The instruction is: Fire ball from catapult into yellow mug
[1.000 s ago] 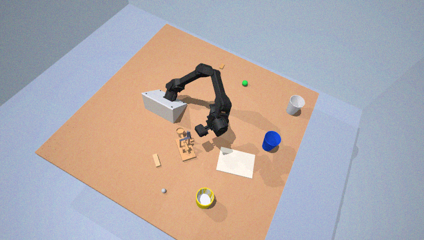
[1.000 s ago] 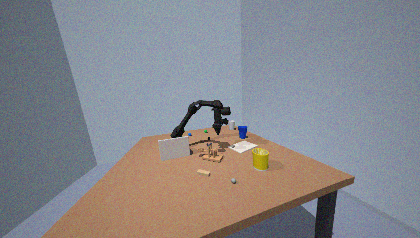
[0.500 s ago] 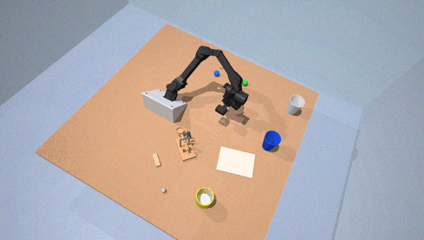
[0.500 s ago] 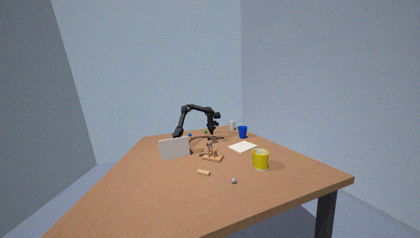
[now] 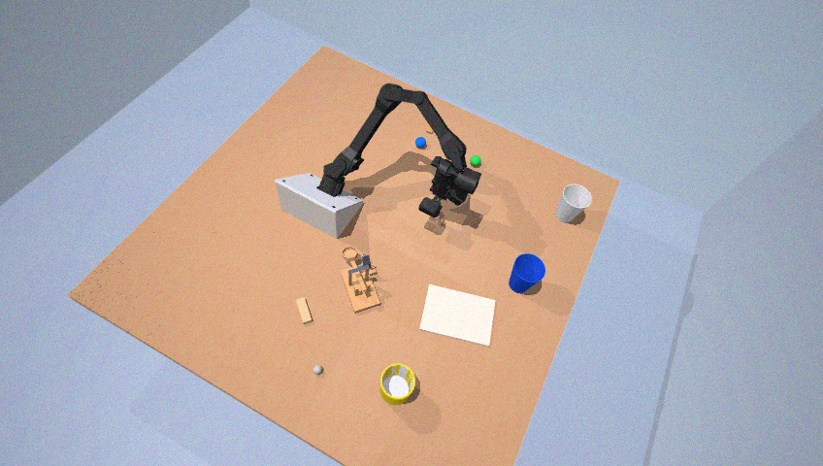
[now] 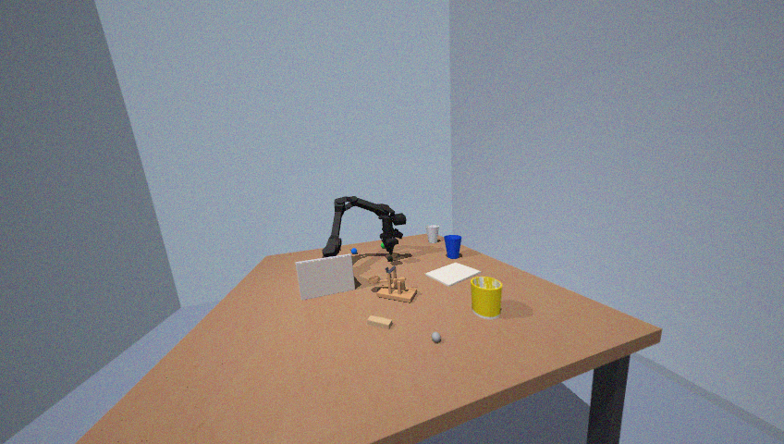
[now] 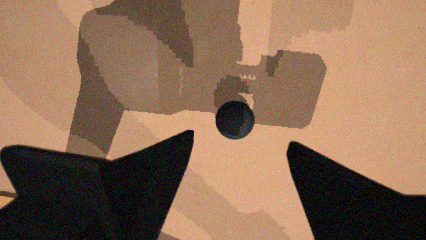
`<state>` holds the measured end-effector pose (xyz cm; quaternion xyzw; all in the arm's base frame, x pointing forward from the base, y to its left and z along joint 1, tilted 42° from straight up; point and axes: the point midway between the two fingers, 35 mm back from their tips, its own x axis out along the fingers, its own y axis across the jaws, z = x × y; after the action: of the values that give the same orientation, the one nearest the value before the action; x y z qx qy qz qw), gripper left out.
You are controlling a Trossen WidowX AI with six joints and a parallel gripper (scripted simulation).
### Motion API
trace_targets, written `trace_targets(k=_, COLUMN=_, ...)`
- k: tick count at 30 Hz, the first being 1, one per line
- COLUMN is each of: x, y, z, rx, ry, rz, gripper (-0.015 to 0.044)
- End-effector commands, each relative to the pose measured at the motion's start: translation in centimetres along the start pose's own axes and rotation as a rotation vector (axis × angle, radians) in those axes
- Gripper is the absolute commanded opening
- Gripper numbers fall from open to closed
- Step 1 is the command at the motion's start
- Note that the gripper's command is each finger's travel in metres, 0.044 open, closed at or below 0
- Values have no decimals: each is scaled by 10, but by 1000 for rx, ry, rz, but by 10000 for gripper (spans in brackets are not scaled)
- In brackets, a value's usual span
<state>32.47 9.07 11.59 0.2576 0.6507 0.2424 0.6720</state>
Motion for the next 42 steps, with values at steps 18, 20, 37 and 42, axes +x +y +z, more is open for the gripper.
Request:
trace_targets(k=18, x=32, y=2, z=1, rx=0, ry=-5, rz=7, gripper=300)
trace_targets(k=20, x=36, y=2, z=1, rx=0, ry=-5, rz=7, gripper=300)
trace_targets(k=37, x=41, y=3, z=0, rx=0, ry=-5, rz=8, gripper=103)
trace_targets(k=42, x=40, y=3, z=1, rx=-2, ry=-8, rz=9, gripper=30)
